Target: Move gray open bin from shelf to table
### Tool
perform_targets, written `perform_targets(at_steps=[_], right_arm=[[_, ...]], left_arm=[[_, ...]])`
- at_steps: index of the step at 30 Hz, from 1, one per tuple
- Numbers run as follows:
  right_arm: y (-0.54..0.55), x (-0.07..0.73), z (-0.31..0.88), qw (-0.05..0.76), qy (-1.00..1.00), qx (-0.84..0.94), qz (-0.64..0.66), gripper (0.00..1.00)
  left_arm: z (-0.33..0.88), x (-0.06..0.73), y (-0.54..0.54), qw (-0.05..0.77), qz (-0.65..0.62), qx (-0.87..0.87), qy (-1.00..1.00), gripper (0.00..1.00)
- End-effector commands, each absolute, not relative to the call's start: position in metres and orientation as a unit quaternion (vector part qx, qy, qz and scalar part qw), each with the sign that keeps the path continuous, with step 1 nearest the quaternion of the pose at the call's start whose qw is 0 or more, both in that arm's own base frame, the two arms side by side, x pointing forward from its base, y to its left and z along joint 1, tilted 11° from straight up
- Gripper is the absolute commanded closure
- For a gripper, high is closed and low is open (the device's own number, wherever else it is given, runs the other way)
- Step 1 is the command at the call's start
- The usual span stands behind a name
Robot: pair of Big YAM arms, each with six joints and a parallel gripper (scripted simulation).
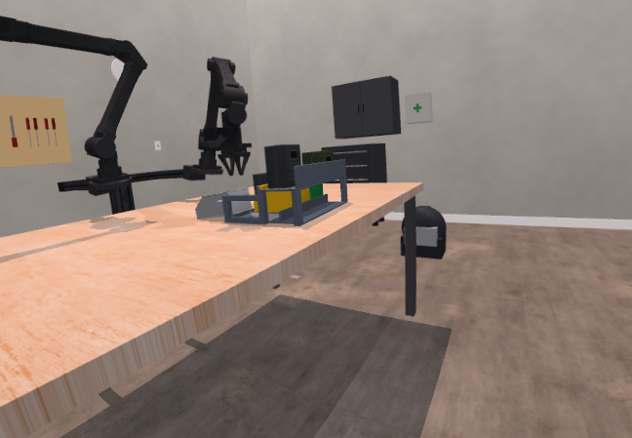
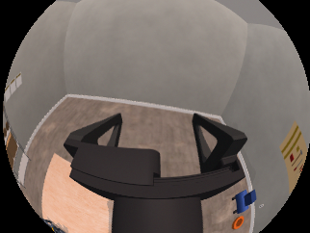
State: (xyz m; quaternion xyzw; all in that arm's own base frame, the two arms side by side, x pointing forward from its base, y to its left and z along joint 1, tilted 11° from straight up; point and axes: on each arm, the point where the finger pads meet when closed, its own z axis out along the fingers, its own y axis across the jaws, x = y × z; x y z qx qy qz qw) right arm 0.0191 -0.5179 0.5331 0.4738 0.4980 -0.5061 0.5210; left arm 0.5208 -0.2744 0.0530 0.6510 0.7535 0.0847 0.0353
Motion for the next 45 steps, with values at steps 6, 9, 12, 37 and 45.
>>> perform_targets(at_steps=[6, 9, 12, 37, 45], right_arm=[[-0.511, 0.012, 0.544, 0.527, 0.484, 0.472, -0.514, 0.0], [-0.511, 0.012, 0.544, 0.527, 0.484, 0.472, -0.514, 0.0], [-0.511, 0.012, 0.544, 0.527, 0.484, 0.472, -0.514, 0.0], [-0.511, 0.012, 0.544, 0.527, 0.484, 0.472, -0.514, 0.0], [-0.511, 0.012, 0.544, 0.527, 0.484, 0.472, -0.514, 0.0]], left_arm=[[0.045, 0.53, -0.272, 0.043, 0.088, 0.648, 0.755, 0.57], [0.033, 0.529, -0.268, 0.036, 0.086, 0.649, 0.755, 0.57], [0.03, 0.529, -0.27, 0.037, 0.087, 0.651, 0.753, 0.57], [0.022, 0.533, -0.27, 0.043, 0.088, 0.651, 0.753, 0.57], [0.016, 0.534, -0.268, 0.039, 0.087, 0.651, 0.753, 0.57]])
